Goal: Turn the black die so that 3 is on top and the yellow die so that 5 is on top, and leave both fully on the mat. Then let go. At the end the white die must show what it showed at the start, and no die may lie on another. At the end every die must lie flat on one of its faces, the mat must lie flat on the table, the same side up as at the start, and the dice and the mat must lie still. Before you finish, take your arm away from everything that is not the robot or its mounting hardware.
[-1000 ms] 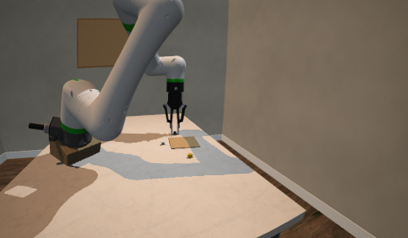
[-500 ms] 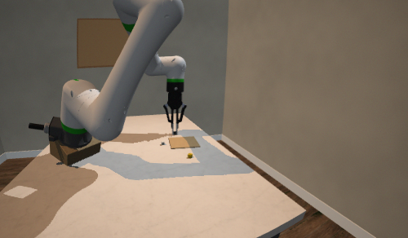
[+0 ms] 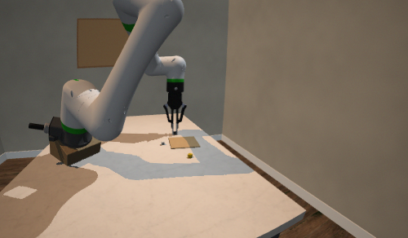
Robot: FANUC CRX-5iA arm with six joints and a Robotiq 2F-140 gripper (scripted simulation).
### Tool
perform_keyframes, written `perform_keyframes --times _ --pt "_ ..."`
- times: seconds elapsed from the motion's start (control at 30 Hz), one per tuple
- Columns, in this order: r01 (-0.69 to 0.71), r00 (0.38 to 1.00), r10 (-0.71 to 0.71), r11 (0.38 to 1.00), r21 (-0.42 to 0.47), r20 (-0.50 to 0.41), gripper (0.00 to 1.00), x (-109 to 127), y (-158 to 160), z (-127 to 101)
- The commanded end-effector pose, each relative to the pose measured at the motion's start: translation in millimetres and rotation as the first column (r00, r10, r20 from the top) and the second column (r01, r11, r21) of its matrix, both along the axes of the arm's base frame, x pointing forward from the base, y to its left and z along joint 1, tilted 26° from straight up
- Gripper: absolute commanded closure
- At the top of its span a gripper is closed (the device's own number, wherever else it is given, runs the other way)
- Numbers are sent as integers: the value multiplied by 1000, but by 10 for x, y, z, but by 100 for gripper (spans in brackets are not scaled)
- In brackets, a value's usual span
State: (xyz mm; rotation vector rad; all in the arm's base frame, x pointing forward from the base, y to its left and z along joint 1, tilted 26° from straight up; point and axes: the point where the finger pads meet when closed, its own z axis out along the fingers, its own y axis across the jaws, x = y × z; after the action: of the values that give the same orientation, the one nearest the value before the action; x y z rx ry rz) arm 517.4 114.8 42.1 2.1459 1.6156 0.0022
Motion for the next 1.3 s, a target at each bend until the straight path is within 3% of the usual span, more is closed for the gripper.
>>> perform_keyframes --times 0.0,0.63,1.07,1.27 --pt "0 1000 0 1000 0 0 93 1 1 1" --pt "0 1000 0 1000 0 0 93 -9 14 33" --pt "0 1000 0 1000 0 0 93 -225 298 762" --pt "0 1000 0 1000 0 0 93 -261 346 884"
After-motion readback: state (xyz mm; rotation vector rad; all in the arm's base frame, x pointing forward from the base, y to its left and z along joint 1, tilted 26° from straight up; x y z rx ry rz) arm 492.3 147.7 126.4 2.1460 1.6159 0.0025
